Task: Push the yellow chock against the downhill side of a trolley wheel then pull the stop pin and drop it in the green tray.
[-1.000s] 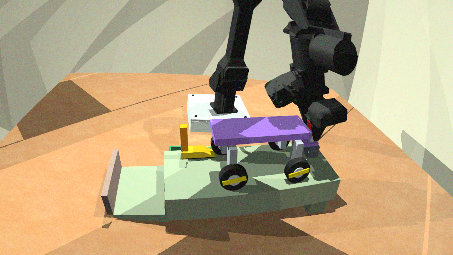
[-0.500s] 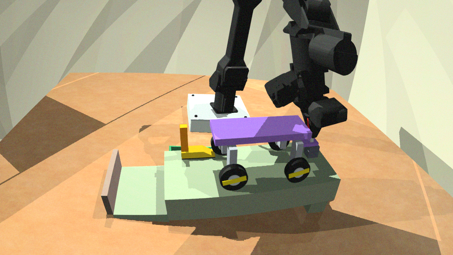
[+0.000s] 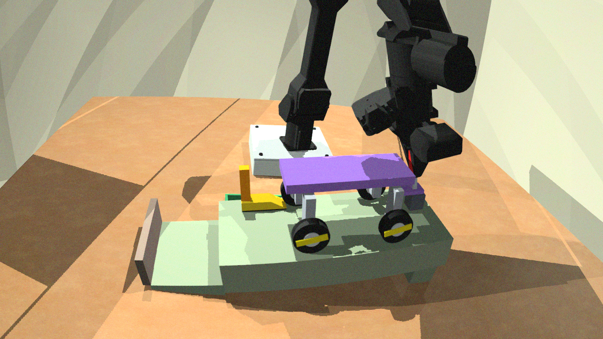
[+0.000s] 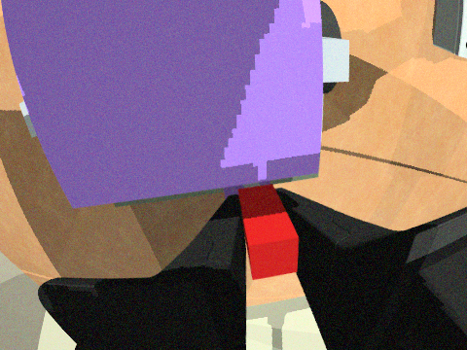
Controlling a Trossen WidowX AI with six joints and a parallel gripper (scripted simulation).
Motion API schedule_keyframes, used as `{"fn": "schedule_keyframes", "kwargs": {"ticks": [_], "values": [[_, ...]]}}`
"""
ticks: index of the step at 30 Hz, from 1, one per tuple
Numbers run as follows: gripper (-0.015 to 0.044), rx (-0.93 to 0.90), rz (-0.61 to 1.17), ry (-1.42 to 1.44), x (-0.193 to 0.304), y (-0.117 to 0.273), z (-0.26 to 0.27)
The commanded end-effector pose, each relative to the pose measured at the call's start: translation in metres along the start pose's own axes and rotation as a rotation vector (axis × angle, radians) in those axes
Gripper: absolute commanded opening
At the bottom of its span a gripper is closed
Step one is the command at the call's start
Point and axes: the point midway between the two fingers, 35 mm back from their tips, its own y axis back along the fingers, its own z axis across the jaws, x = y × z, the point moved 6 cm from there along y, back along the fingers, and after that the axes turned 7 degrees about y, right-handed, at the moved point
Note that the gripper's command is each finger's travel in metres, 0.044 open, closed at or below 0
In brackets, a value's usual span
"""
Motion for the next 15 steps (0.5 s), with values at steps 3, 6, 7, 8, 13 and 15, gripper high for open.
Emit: {"fn": "schedule_keyframes", "kwargs": {"ticks": [3, 6, 7, 8, 13, 15], "values": [[0.0000, -0.004, 0.003, 0.001, 0.001, 0.007, 0.000], [0.0000, -0.004, 0.003, 0.001, 0.001, 0.009, 0.000], [0.0000, -0.004, 0.003, 0.001, 0.001, 0.010, 0.000], [0.0000, -0.004, 0.003, 0.001, 0.001, 0.010, 0.000], [0.0000, -0.004, 0.003, 0.001, 0.001, 0.014, 0.000], [0.0000, -0.004, 0.003, 0.001, 0.002, 0.015, 0.000]]}}
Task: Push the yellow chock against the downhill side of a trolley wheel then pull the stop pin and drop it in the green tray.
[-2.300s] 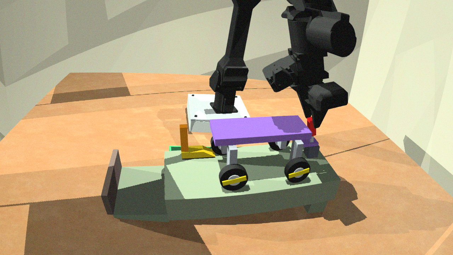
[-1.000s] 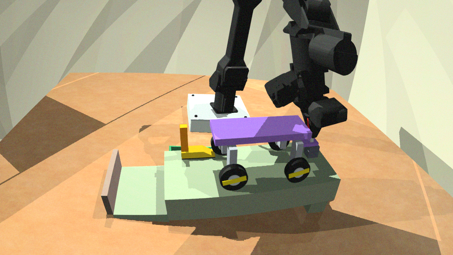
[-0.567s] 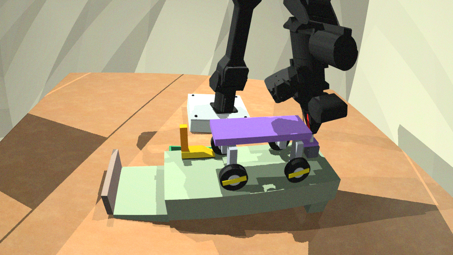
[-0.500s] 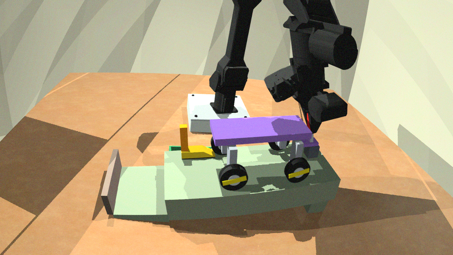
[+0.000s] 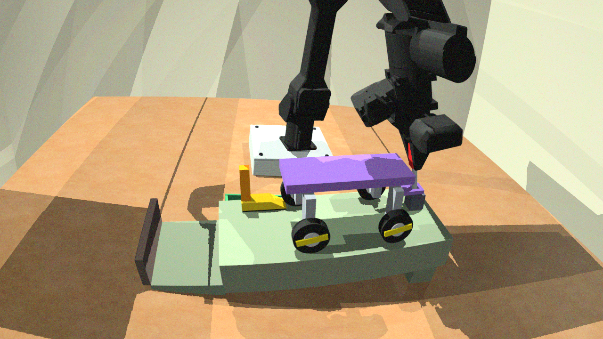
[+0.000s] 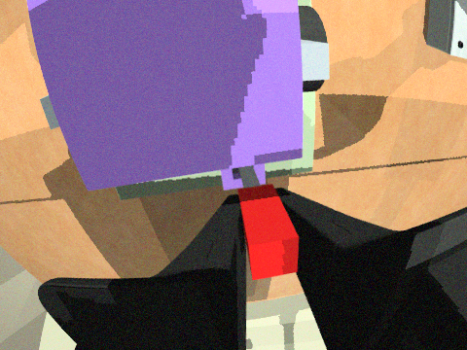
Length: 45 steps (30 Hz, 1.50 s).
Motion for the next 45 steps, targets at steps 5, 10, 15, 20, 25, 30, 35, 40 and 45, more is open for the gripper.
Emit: {"fn": "schedule_keyframes", "kwargs": {"ticks": [5, 10, 15, 20, 25, 30, 35, 40, 45], "values": [[0.0000, -0.003, 0.006, 0.004, 0.001, 0.007, 0.000], [0.0000, -0.003, 0.006, 0.004, 0.002, 0.011, 0.001], [0.0000, -0.003, 0.006, 0.004, 0.003, 0.014, 0.001], [0.0000, -0.003, 0.006, 0.004, 0.004, 0.018, 0.001], [0.0000, -0.003, 0.006, 0.004, 0.006, 0.021, 0.002], [0.0000, -0.003, 0.006, 0.004, 0.014, 0.020, 0.003], [0.0000, -0.004, 0.007, 0.004, 0.022, 0.019, 0.004], [0.0000, -0.004, 0.008, 0.004, 0.031, 0.019, 0.005], [0.0000, -0.004, 0.008, 0.004, 0.036, 0.019, 0.005]]}}
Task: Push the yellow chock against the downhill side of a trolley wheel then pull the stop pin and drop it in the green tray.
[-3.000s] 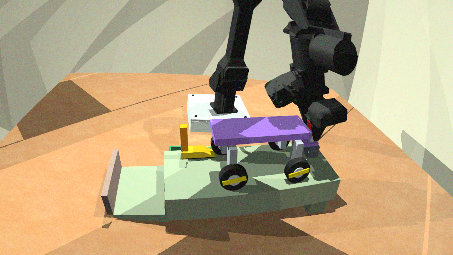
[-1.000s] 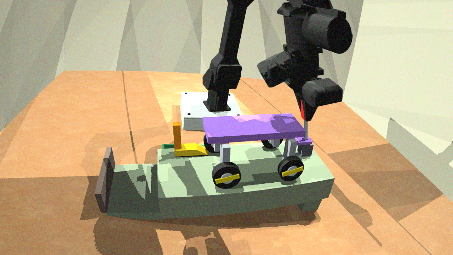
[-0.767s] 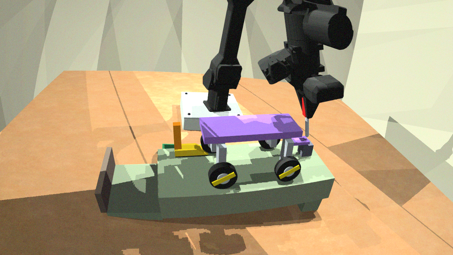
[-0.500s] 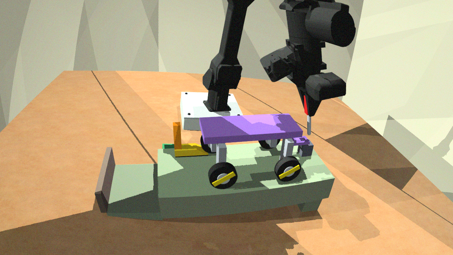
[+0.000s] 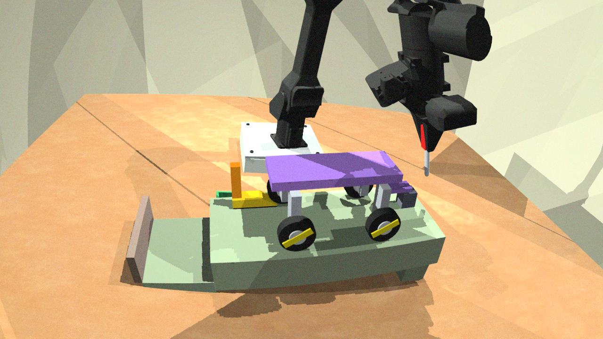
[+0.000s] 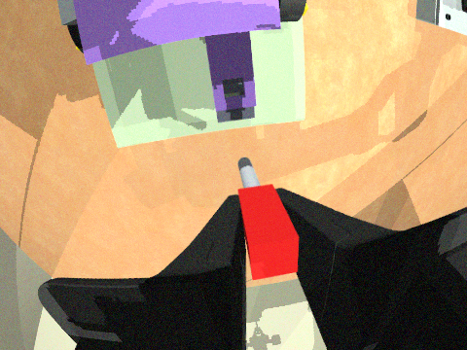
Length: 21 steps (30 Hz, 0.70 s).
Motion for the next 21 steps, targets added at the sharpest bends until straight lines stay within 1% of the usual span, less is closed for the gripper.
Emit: {"fn": "schedule_keyframes", "kwargs": {"ticks": [1, 21], "values": [[0.0000, 0.002, -0.003, -0.004, 0.003, 0.000, -0.001], [0.0000, 0.006, -0.002, -0.005, 0.010, -0.004, -0.065]]}}
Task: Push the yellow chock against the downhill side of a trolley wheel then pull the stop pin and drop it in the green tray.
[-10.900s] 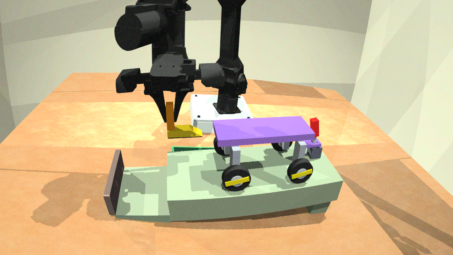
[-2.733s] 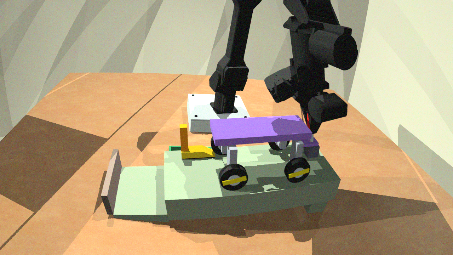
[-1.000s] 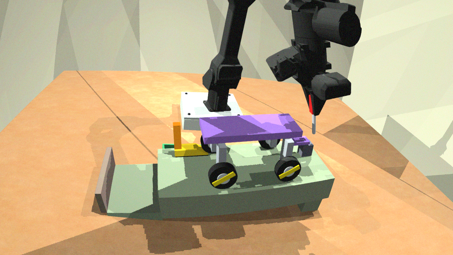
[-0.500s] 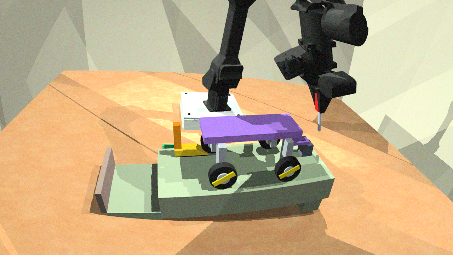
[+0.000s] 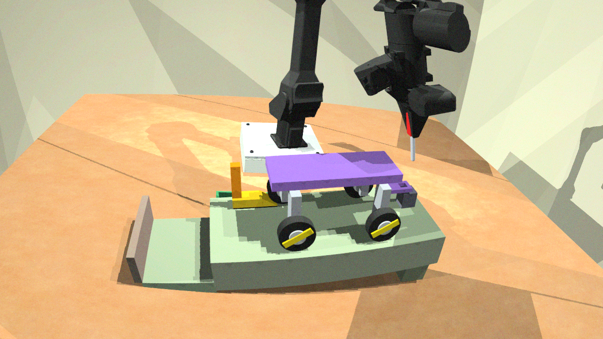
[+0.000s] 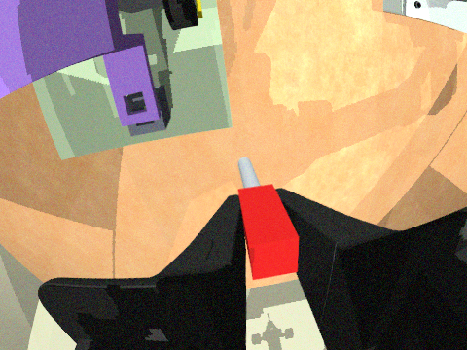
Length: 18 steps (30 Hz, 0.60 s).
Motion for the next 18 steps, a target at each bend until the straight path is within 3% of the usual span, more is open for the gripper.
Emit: {"fn": "schedule_keyframes", "kwargs": {"ticks": [1, 18], "values": [[0.0000, -0.003, -0.001, -0.001, 0.002, 0.000, -0.014], [0.0000, -0.002, -0.004, -0.001, -0.024, 0.002, -0.030]]}}
